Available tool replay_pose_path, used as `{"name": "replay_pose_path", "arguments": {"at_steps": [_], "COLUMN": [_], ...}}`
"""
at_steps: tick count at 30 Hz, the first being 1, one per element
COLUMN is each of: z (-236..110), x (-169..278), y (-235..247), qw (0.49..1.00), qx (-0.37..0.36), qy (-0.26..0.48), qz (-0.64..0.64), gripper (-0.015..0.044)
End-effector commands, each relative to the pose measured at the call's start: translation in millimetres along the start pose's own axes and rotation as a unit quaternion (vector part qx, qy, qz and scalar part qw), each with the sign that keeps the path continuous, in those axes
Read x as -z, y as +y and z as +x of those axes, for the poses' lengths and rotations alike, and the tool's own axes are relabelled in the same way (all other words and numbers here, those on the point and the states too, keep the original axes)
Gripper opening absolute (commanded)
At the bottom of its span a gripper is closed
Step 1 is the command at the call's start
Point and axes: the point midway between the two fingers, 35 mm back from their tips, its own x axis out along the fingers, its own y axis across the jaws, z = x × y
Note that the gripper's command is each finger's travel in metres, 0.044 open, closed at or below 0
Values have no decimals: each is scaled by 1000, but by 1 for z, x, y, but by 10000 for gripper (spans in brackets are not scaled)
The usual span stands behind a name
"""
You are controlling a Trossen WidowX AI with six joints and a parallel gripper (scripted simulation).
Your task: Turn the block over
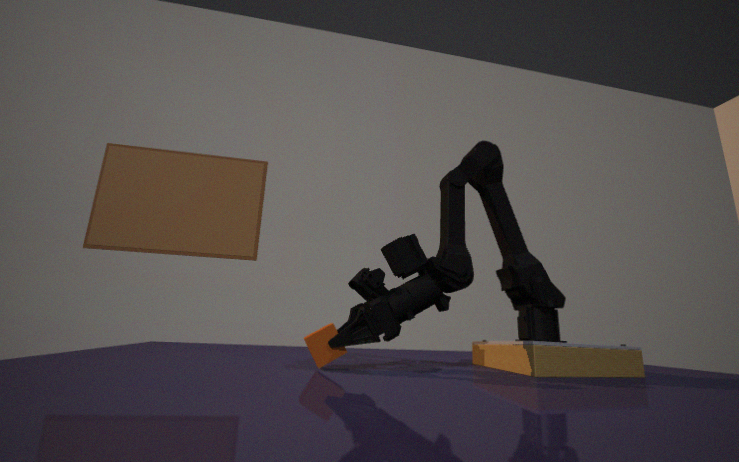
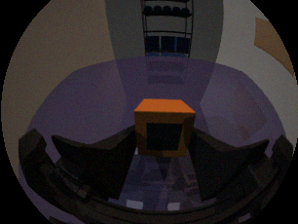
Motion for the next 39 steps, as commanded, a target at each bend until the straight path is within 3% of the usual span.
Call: {"name": "replay_pose_path", "arguments": {"at_steps": [1,13,30,39], "z": [-2,-2,-2,-2], "x": [-3,-3,-3,-3], "y": [1,1,1,1], "qw": [1000,1000,1000,1000], "qx": [-2,-2,-2,-2], "qy": [-12,-12,-12,-12], "qz": [-3,-3,-3,-3], "gripper": [0,0,440,440]}}
